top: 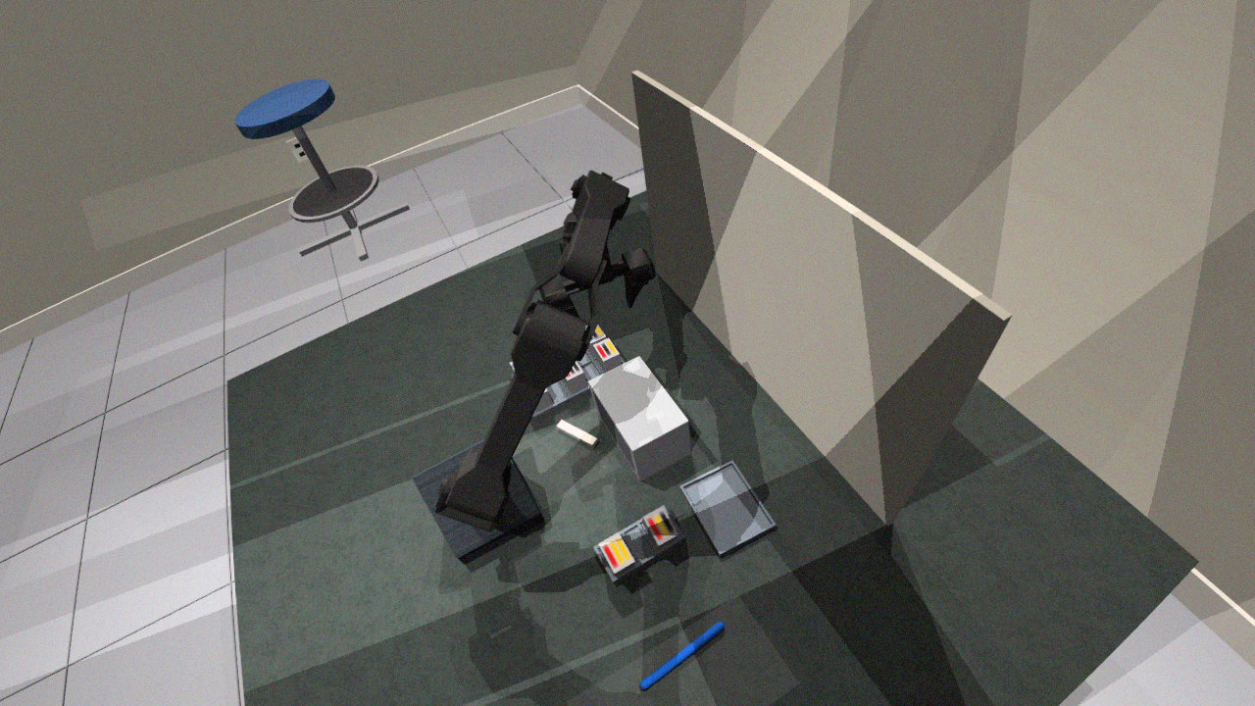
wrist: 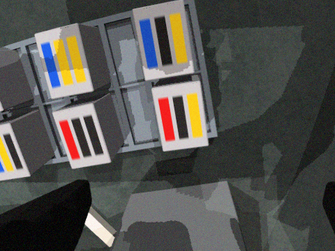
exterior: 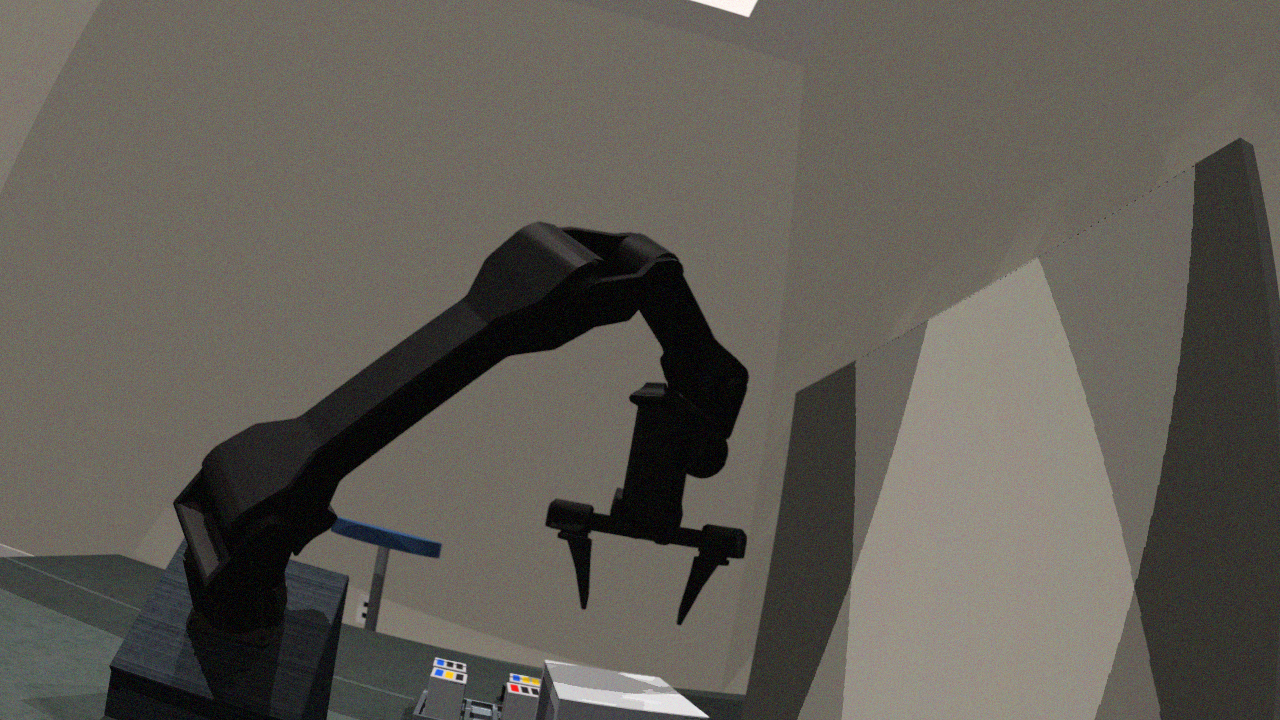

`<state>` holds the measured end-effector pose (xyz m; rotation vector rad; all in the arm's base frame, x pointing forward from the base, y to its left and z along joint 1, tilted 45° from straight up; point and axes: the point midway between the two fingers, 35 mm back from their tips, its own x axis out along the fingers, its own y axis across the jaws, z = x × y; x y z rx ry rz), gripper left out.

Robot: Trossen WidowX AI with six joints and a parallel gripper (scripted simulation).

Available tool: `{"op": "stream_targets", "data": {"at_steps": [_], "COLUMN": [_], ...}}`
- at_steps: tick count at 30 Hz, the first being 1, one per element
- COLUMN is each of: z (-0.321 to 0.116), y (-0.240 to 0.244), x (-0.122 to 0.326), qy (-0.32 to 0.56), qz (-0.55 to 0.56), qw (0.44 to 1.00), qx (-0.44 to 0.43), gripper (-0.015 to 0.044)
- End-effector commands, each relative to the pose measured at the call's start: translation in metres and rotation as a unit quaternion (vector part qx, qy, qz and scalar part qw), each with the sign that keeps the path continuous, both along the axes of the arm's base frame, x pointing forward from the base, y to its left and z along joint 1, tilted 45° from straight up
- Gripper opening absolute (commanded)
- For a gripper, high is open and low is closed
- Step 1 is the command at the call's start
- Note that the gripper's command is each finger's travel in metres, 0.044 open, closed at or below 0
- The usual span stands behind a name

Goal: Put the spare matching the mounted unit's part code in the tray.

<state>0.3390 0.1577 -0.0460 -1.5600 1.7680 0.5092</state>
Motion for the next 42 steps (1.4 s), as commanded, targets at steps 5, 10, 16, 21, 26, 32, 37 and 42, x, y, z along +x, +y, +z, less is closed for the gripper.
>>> {"op": "stream_targets", "data": {"at_steps": [5,10,16,21,26,32,37,42], "z": [-0.017,-0.036,-0.04,-0.041,-0.047,-0.054,-0.06,-0.066], "y": [0.005,-0.019,-0.027,-0.03,-0.035,-0.042,-0.047,-0.053], "x": [-0.009,-0.01,-0.01,-0.011,-0.01,-0.01,-0.009,-0.009], "qy": [0.052,0.052,0.052,0.052,0.052,0.052,0.052,0.052], "qz": [0.049,0.049,0.049,0.049,0.049,0.049,0.05,0.05], "qw": [0.997,0.997,0.997,0.997,0.997,0.997,0.997,0.997], "qx": [-0.001,-0.002,-0.002,-0.002,-0.002,-0.002,-0.002,-0.002], "gripper": [0.0414,0.03,0.03,0.03,0.03,0.03,0.03,0.03]}}
